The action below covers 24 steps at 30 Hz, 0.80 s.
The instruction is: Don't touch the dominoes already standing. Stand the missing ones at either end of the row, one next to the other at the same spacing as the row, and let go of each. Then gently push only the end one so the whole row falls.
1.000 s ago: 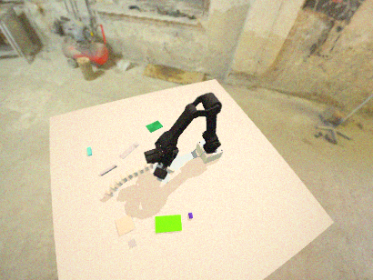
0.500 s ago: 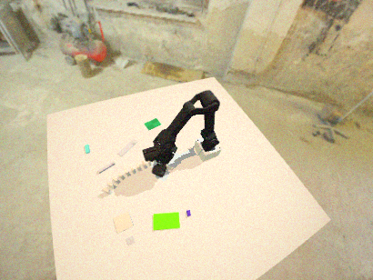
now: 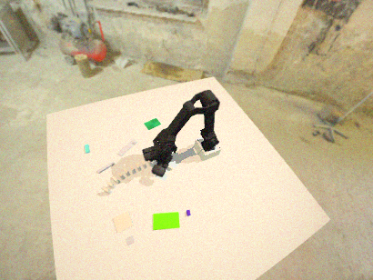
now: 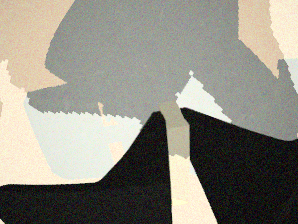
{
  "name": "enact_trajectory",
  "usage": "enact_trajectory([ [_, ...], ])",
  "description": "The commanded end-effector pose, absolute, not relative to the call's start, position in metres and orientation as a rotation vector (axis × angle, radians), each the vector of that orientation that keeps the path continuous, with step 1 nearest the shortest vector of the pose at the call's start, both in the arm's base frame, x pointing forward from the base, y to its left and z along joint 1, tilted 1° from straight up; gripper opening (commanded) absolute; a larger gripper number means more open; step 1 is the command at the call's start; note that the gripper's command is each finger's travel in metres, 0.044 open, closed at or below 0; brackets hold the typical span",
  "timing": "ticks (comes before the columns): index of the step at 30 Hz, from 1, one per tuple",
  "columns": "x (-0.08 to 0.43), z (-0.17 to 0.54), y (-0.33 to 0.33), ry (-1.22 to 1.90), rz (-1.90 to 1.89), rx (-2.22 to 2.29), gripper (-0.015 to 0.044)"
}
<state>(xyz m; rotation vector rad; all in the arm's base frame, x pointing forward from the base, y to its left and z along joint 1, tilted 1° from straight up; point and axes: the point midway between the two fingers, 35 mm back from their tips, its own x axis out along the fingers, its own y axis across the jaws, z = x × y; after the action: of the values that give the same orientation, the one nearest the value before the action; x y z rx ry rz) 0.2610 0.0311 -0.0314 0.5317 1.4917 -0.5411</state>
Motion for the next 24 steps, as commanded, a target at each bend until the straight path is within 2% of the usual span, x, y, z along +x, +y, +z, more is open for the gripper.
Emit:
enact_trajectory([
  [1, 0.262, -0.016, 0.031, 1.488, -0.546, 0.533, 0.0025],
  [12, 0.263, 0.116, 0.031, 1.487, -0.545, 0.533, 0.0025],
  [18, 0.263, 0.123, 0.033, 1.492, -0.528, 0.516, 0.0025],
  [24, 0.26, 0.123, 0.08, 1.559, 0.023, -0.035, 0.0025],
])
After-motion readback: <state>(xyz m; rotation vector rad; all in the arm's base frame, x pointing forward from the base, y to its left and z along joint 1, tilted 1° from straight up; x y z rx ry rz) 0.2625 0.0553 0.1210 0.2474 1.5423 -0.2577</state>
